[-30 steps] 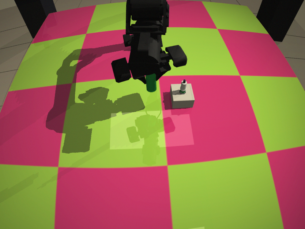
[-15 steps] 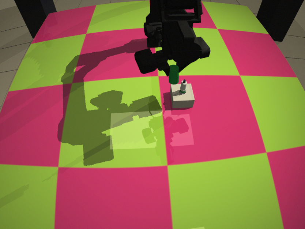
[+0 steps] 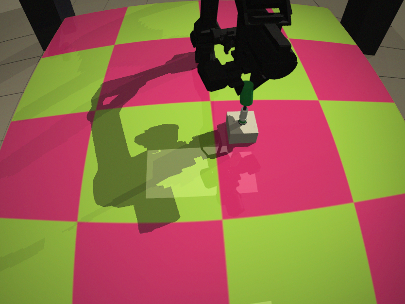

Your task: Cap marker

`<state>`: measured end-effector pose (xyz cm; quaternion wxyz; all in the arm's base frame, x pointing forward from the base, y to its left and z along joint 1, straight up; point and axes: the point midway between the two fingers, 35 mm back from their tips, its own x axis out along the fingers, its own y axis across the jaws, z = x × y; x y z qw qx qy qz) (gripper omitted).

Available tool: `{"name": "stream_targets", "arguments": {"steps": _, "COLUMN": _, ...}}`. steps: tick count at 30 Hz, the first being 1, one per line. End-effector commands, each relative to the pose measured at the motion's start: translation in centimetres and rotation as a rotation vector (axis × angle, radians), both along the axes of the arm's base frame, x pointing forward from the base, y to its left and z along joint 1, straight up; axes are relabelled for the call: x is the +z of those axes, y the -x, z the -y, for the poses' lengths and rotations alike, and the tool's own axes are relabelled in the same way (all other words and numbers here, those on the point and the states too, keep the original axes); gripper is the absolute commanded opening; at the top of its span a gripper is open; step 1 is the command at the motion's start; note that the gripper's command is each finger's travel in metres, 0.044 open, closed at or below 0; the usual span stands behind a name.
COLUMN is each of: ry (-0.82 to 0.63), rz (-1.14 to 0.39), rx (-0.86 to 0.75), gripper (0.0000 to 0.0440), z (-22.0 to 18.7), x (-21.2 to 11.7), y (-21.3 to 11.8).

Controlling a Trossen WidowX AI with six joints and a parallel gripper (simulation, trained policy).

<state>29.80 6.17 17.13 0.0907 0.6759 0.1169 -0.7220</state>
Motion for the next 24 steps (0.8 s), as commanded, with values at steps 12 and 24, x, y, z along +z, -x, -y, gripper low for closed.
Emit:
{"name": "stream_targets", "arguments": {"steps": 12, "ry": 0.012, "rz": -0.033, "rx": -0.029, "gripper": 0.0000, "z": -0.2, "x": -2.2, "y": 0.1}}
{"name": "stream_targets", "arguments": {"steps": 24, "ry": 0.002, "rz": -0.055, "rx": -0.023, "gripper": 0.0000, "z": -0.3, "x": -5.0, "y": -0.1}}
